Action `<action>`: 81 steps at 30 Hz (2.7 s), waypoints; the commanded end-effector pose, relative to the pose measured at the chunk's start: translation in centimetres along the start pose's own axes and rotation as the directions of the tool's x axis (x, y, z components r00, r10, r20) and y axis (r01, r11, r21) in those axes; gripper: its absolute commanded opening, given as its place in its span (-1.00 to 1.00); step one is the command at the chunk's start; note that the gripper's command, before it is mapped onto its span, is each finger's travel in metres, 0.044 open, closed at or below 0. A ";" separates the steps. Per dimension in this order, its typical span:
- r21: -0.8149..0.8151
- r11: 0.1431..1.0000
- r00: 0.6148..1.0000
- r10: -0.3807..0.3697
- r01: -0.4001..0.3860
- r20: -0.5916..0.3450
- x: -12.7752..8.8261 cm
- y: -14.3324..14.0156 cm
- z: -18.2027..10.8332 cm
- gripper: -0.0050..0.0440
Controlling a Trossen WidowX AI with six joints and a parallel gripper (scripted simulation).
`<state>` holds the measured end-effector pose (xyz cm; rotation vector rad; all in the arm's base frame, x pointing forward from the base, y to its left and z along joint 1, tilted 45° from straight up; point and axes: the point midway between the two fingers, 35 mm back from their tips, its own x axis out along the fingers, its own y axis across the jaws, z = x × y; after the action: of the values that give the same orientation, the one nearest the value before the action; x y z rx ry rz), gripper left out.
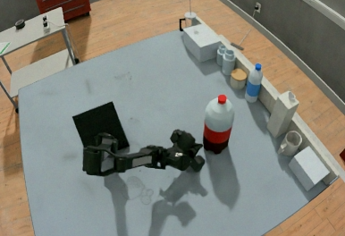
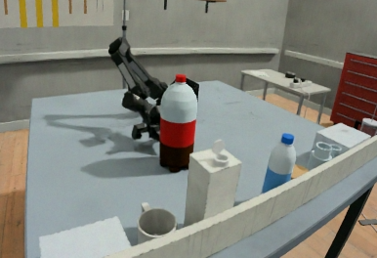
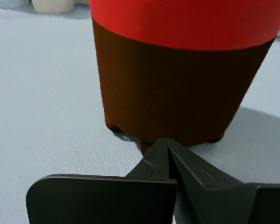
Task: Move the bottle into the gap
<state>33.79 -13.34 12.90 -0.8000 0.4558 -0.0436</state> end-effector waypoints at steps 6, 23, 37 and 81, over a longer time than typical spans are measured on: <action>-0.003 1.000 1.000 -0.012 0.012 0.004 0.6 -0.5 0.5 -1.00; -0.003 1.000 1.000 -0.012 0.012 0.004 0.9 -0.6 0.7 -1.00; -0.003 1.000 1.000 -0.011 0.011 0.003 1.1 -0.7 0.8 -1.00; -0.004 1.000 1.000 -0.012 0.012 0.004 2.6 -1.9 1.4 -1.00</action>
<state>36.58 -14.00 13.47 -0.7999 0.4595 -0.0435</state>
